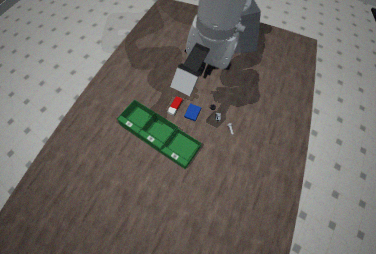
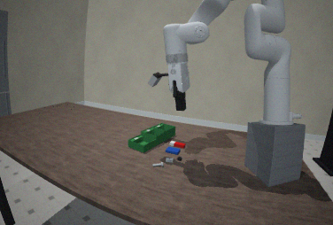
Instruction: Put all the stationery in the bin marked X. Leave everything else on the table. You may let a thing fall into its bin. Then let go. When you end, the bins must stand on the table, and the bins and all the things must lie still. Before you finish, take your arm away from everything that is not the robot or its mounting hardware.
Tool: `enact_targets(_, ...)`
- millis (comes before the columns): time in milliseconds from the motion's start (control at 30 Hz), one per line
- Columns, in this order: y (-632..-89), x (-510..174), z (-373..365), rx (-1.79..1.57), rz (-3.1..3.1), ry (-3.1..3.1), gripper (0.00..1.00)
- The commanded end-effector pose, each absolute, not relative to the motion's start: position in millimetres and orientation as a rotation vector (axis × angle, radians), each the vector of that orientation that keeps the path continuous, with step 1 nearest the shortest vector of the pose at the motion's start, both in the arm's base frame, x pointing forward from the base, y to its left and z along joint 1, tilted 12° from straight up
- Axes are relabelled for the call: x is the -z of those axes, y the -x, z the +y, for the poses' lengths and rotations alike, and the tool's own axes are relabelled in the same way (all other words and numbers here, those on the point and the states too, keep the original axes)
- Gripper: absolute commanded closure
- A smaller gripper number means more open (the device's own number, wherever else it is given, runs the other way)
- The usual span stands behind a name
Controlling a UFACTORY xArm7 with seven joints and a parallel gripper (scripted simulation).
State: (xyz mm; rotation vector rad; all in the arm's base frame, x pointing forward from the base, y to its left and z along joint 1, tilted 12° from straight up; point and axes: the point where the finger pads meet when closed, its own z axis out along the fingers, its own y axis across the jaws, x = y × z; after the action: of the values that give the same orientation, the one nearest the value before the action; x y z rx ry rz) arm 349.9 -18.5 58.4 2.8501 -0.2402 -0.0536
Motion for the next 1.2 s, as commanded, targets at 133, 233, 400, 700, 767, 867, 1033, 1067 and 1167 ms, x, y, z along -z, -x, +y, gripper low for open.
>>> enact_targets(133,-374,-81,-33,-0.14,-0.175,-2.953,0.93)
enact_targets(233,-374,-81,-33,-0.14,-0.175,-2.953,0.93)
enact_targets(400,-374,-81,-33,-0.14,-0.175,-2.953,0.93)
enact_targets(700,-389,-64,-68,-0.157,-0.369,-2.941,0.93)
enact_targets(767,-395,-57,-82,-0.157,-0.369,-2.941,0.93)
enact_targets(867,-404,-46,-103,-0.157,-0.369,-2.941,0.93)
enact_targets(1033,-413,-36,-124,-0.157,-0.369,-2.941,0.93)
enact_targets(1067,-415,-33,-130,-0.157,-0.369,-2.94,0.93)
enact_targets(1167,-420,-28,-145,-0.158,-0.368,-2.94,0.93)
